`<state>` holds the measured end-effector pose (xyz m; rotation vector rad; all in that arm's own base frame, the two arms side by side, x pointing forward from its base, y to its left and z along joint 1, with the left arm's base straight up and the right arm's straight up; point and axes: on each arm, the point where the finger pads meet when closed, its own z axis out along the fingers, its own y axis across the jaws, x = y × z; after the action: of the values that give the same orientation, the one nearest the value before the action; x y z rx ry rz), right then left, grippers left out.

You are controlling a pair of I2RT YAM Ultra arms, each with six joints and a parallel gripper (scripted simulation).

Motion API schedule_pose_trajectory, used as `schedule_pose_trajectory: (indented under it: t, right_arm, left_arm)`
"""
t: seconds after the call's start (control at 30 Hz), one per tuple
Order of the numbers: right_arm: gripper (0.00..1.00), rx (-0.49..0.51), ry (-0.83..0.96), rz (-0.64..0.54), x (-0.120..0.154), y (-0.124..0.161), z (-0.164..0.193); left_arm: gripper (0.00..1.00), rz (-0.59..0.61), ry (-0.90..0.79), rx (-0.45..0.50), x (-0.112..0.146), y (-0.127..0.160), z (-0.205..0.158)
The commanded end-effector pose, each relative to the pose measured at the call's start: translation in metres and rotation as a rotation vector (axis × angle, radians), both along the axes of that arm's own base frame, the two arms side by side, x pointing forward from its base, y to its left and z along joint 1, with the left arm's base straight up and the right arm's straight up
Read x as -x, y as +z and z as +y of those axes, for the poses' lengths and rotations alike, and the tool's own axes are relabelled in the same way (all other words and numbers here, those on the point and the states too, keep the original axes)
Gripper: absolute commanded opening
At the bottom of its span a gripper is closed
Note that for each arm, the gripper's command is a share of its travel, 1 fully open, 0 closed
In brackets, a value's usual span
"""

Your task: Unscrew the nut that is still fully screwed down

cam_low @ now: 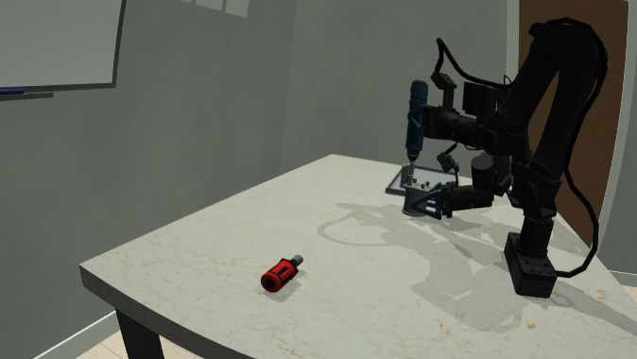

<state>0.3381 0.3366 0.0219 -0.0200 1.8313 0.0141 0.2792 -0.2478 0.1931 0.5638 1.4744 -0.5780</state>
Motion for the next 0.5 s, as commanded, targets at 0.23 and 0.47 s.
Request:
schedule_pose_trajectory:
  t: [0.23,0.47]
  right_arm:
    - [0.59,-0.040,-0.006,-0.022,-0.0065,0.0143,0.0075]
    - [0.59,-0.040,-0.006,-0.022,-0.0065,0.0143,0.0075]
  left_arm:
    - [0.42,-0.054,0.002,0.062,0.0014,0.0182,0.0032]
    - [0.42,-0.057,0.002,0.065,0.0017,0.0185,0.0034]
